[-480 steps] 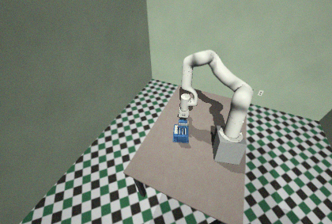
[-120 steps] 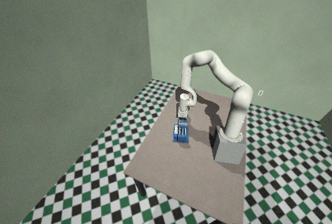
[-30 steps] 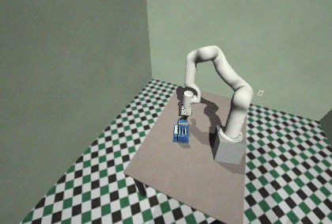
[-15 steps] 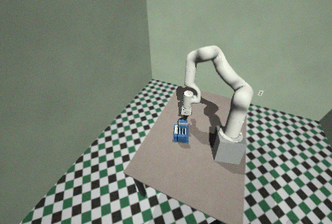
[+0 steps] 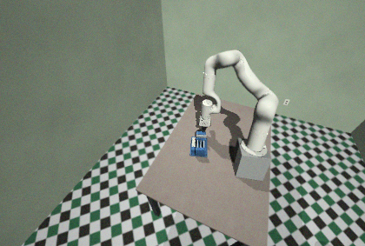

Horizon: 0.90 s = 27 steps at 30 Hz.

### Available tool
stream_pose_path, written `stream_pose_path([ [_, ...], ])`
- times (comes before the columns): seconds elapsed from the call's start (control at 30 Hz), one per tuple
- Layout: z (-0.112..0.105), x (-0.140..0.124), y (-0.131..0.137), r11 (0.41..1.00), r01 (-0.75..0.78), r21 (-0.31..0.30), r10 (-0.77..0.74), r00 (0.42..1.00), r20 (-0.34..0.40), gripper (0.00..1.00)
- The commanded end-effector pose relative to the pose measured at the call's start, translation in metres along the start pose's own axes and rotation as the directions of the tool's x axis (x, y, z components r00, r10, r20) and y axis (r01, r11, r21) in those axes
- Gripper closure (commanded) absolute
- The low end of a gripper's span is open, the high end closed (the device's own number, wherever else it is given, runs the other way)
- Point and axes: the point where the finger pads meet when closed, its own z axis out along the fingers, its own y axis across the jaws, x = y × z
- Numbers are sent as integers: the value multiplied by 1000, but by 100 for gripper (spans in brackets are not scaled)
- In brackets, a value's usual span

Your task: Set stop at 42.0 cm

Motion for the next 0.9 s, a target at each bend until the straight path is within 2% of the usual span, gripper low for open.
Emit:
stream_pose_path([
  [0.0, 0, 0, 0, 1000, 0, 1, 0, 1000, -1, 94],
  [0.87, -6, 0, -4, 1000, 0, 1, 0, 1000, -1, 94],
])
